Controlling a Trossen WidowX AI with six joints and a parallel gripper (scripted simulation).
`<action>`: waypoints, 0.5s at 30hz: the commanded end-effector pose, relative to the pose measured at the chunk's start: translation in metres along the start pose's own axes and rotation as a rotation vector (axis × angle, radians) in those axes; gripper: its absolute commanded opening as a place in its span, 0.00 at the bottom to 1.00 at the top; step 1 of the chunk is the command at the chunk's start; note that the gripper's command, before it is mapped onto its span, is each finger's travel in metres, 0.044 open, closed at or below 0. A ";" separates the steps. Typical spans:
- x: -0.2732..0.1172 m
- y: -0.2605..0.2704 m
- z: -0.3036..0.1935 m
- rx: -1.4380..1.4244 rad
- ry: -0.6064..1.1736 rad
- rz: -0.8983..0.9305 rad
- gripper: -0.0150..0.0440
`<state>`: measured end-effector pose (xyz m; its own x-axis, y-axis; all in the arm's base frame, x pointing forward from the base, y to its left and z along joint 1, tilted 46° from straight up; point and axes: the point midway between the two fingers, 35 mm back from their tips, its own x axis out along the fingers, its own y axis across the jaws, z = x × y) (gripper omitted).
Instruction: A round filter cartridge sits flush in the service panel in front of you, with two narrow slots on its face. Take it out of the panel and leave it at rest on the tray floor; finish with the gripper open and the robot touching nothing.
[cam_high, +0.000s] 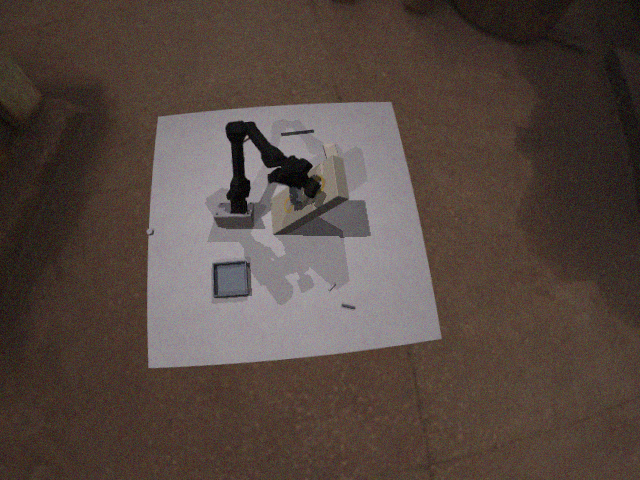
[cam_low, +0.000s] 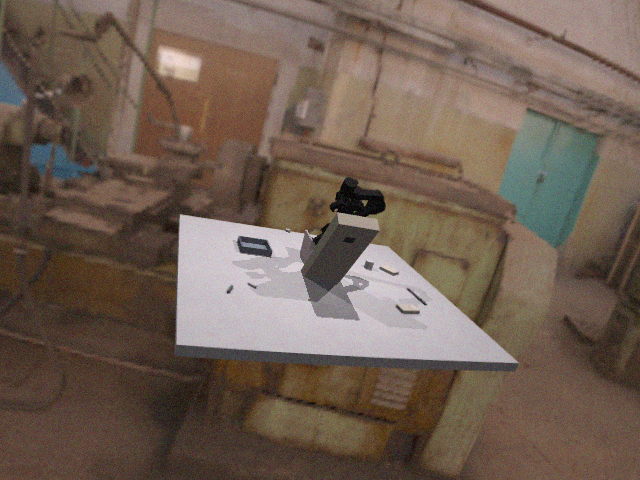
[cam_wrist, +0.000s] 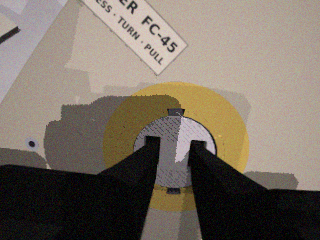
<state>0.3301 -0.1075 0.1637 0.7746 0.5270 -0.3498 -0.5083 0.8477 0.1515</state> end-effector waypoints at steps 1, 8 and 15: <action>0.003 -0.001 -0.001 0.004 0.003 -0.005 0.41; 0.005 -0.001 -0.001 0.004 0.003 -0.005 0.41; 0.007 -0.001 -0.001 0.004 0.003 -0.005 0.41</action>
<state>0.3333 -0.1060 0.1618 0.7775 0.5251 -0.3459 -0.5042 0.8494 0.1561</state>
